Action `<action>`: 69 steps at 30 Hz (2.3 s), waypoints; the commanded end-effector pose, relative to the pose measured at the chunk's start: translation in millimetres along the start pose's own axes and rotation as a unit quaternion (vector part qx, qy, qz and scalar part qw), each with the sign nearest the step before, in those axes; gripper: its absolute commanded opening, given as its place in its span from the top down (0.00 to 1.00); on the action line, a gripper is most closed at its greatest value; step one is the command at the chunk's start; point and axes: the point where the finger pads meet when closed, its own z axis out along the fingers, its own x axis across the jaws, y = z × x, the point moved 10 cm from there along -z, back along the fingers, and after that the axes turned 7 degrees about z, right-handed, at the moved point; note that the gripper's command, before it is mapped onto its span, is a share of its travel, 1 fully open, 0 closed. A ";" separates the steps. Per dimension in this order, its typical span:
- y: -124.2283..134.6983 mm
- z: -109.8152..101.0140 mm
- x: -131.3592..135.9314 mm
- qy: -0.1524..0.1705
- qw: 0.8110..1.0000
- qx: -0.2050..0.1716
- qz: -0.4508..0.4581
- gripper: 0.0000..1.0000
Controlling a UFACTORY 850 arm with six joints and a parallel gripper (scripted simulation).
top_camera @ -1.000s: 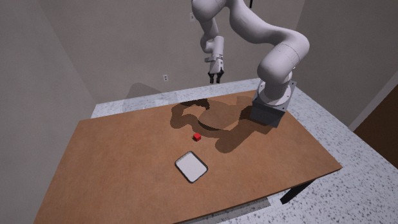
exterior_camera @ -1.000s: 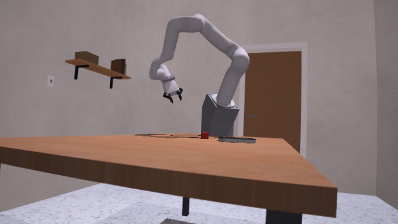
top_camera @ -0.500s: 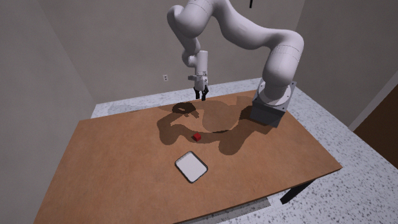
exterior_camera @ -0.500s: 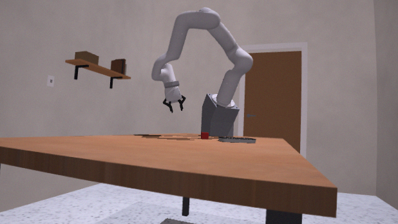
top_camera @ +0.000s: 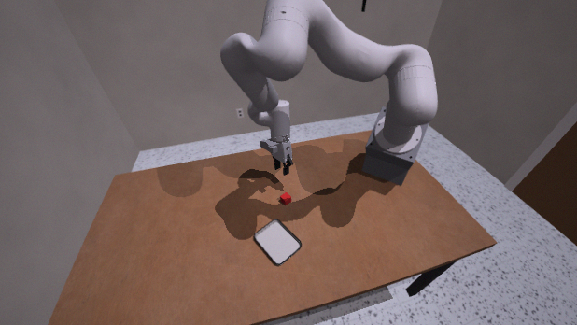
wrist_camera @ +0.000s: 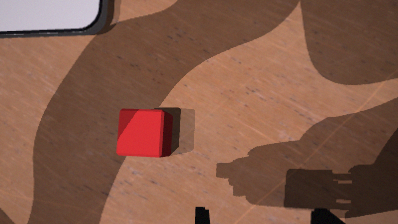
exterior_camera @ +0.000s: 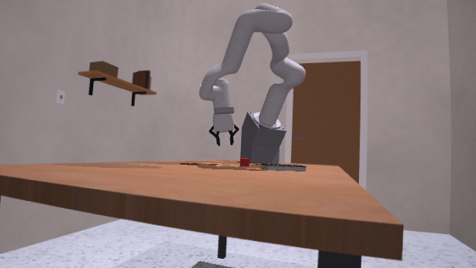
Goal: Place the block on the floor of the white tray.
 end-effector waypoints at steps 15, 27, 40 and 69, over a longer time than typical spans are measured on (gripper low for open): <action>-53.9 48.1 -108.3 0.074 0.996 -0.055 0.012 0.37; -53.9 48.1 -108.3 0.074 0.996 -0.055 0.012 0.37; -53.9 48.1 -108.3 0.074 0.996 -0.055 0.012 0.38; -52.3 65.1 -105.5 0.073 0.996 -0.055 0.012 0.38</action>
